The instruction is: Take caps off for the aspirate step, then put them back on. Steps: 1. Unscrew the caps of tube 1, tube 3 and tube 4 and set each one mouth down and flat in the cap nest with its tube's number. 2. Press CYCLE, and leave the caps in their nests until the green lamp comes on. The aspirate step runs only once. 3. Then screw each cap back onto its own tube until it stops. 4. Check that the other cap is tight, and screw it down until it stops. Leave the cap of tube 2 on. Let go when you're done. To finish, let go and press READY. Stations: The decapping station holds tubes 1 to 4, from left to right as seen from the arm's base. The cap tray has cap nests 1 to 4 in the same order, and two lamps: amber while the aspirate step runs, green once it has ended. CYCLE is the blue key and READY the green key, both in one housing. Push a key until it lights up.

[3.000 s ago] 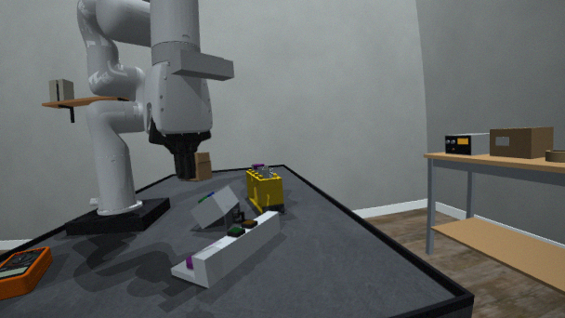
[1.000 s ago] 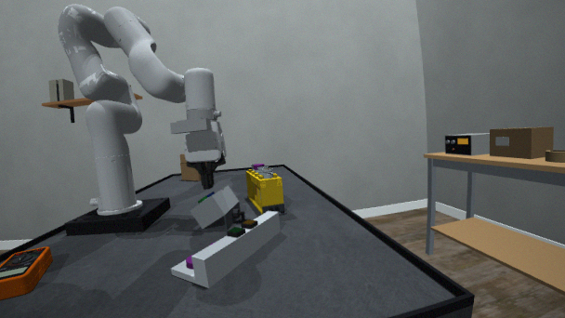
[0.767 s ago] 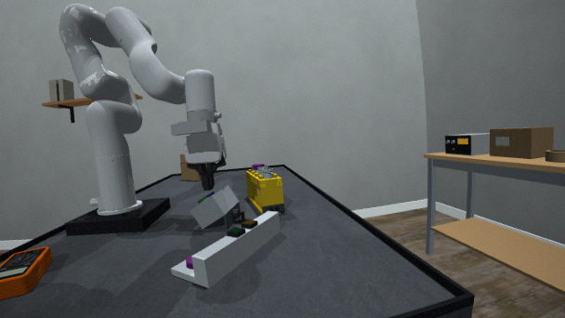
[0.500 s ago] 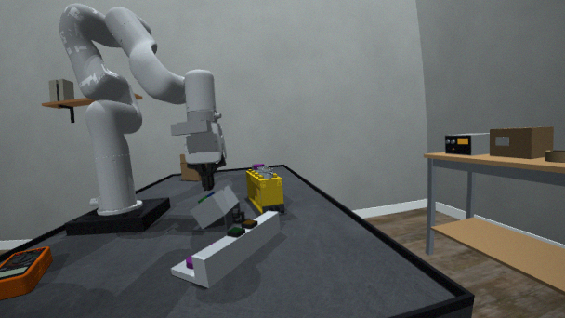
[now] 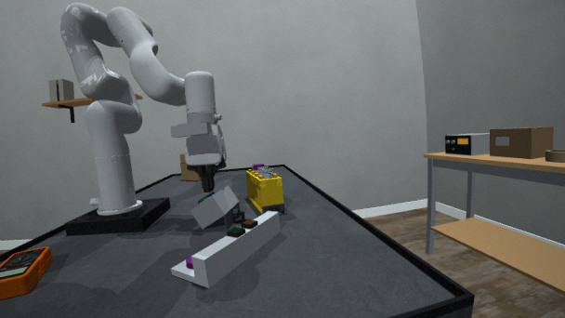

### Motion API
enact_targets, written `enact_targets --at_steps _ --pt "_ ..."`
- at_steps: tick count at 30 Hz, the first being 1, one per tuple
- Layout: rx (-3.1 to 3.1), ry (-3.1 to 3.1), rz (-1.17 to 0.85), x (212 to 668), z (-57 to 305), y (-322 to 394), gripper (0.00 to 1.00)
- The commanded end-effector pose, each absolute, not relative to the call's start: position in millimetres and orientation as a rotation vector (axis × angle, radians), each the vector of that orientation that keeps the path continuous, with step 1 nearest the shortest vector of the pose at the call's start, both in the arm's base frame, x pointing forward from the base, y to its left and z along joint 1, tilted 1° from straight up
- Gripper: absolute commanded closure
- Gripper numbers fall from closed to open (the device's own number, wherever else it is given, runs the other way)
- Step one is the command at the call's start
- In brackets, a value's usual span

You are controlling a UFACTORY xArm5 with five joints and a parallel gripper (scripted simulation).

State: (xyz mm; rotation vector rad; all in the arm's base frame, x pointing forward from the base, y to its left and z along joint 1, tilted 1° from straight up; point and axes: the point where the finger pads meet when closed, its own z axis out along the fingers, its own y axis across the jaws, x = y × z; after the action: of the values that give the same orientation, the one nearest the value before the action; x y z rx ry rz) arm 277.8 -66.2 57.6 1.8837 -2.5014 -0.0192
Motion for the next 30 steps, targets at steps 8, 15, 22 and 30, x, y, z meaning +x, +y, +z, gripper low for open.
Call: enact_targets --at_steps 8,15,22,30 --pt "1.885 -2.504 -0.017 278.9 55.1 -66.4 1.00" --pt "1.885 -2.504 -0.017 278.9 53.1 -66.4 1.00" --pt "1.885 -2.504 -0.017 278.8 51.1 -66.4 1.00" --pt "1.885 -2.504 -0.017 278.8 49.1 -66.4 1.00"
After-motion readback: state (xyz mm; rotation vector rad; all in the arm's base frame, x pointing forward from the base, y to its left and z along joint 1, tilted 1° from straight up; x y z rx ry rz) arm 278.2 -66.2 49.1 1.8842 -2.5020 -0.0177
